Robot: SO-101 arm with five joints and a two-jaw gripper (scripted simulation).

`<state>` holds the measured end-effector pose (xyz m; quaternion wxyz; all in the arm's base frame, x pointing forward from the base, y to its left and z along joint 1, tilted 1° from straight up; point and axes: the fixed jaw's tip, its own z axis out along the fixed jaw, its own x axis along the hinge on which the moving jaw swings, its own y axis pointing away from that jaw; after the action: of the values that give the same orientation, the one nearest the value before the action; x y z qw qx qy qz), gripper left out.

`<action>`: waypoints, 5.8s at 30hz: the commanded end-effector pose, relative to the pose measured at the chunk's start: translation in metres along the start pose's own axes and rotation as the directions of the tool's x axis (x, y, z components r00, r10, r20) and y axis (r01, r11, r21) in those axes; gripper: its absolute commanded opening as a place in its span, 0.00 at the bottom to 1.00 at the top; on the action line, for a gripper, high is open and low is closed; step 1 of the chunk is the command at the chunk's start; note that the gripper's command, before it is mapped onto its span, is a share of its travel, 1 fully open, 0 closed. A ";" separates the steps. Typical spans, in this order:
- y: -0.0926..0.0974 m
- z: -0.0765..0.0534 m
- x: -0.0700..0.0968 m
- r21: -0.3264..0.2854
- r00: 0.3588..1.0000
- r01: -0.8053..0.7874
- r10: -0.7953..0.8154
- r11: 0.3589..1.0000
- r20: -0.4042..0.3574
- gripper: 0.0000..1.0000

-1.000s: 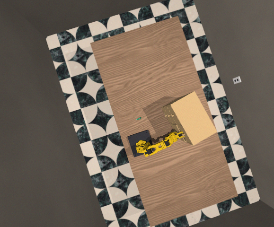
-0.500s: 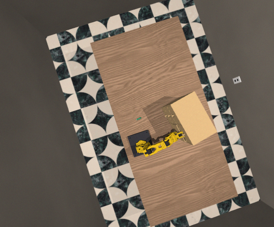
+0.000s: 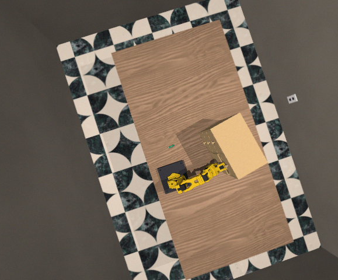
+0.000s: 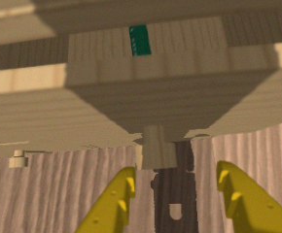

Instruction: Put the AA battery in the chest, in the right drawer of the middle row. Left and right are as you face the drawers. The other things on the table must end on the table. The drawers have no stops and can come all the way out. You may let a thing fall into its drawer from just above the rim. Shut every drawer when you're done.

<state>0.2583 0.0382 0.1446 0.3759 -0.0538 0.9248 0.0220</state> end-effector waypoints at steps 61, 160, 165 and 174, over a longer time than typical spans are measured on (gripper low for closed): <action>0.006 -0.072 0.007 -0.023 0.904 0.015 -0.004 1.000 0.428 0.21; 0.008 0.006 -0.001 -0.023 0.903 0.023 -0.011 0.999 0.429 0.21; 0.008 0.010 -0.001 -0.022 0.903 0.023 -0.011 0.999 0.429 0.21; 0.008 0.010 -0.001 -0.022 0.903 0.023 -0.011 0.999 0.429 0.21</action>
<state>0.2631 0.0465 0.1359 0.5642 -0.0605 0.8224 0.0407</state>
